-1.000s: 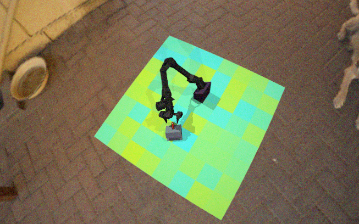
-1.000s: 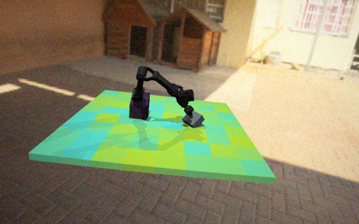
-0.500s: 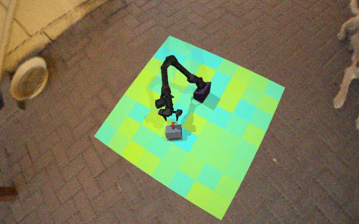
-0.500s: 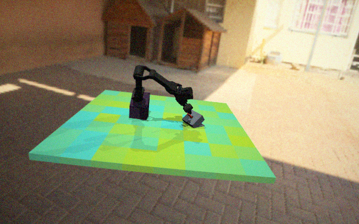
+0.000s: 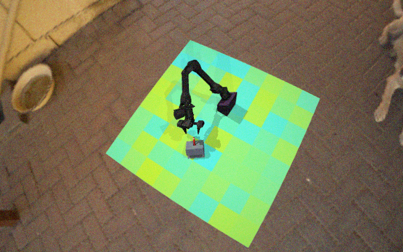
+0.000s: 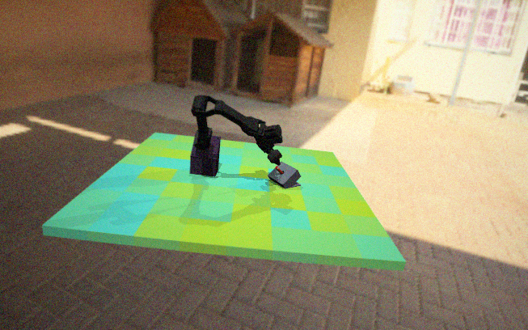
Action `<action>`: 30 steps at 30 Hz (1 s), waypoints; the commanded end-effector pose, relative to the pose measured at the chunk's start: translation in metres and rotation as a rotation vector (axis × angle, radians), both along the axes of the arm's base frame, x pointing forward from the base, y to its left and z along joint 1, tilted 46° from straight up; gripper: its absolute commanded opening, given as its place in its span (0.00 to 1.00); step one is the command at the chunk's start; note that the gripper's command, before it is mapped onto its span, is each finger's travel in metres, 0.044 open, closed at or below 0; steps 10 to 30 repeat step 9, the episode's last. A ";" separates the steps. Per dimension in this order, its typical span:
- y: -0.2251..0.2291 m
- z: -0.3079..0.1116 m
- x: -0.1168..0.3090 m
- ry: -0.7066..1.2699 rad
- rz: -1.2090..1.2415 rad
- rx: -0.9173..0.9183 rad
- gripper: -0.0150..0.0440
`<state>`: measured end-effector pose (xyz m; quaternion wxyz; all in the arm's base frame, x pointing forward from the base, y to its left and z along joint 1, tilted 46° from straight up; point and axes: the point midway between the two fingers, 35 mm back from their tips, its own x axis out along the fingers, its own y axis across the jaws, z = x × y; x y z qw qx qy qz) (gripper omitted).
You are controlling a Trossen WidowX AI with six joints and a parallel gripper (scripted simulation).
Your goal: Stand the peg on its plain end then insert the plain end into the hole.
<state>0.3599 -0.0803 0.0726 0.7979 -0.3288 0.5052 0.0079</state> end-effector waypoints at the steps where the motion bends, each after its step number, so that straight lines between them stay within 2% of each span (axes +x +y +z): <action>1: 0.002 0.005 -0.003 -0.002 -0.003 0.000 1.00; 30: 0.005 0.012 -0.007 -0.002 -0.002 0.000 1.00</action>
